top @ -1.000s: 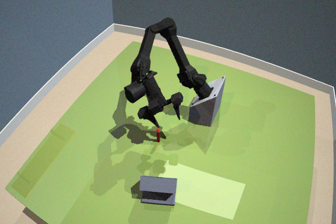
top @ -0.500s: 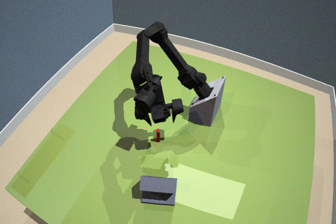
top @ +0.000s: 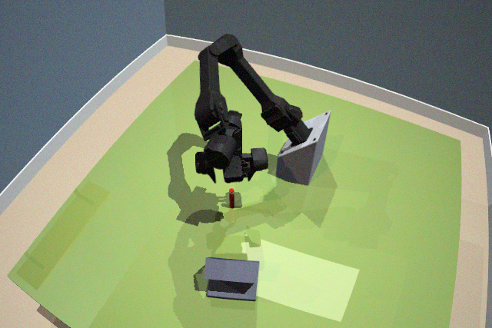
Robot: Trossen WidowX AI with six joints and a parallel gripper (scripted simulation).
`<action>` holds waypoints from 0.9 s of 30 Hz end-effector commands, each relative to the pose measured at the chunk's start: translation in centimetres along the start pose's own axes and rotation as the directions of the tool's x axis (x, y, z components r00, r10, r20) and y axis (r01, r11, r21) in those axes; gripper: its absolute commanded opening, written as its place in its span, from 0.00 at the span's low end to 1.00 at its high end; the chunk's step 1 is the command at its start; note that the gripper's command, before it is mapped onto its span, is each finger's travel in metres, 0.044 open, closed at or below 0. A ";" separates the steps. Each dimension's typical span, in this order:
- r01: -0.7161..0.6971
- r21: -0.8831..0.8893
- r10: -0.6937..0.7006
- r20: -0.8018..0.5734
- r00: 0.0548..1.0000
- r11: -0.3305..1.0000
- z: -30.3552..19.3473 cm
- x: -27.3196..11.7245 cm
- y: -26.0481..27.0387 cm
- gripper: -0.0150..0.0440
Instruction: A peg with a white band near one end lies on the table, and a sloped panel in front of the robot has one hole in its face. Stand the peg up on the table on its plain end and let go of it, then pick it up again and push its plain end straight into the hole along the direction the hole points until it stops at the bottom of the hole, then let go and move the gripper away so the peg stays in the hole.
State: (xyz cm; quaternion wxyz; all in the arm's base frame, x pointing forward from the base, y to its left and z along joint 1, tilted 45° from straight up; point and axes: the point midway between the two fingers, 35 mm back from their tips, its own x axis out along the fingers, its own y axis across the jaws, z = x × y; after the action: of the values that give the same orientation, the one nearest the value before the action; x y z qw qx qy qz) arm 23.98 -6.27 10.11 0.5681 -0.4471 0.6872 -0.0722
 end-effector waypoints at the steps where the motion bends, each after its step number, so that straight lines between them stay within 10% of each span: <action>1: 0.009 0.012 -0.009 -0.001 1.000 1.000 0.1 0.5 -0.1 1.00; 27: 0.007 0.034 -0.007 0.000 1.000 0.999 0.3 4.9 -0.2 1.00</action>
State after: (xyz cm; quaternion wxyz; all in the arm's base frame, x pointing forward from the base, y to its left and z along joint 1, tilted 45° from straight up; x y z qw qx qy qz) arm 24.50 -9.24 7.09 0.5775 -0.4369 0.6842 -0.0865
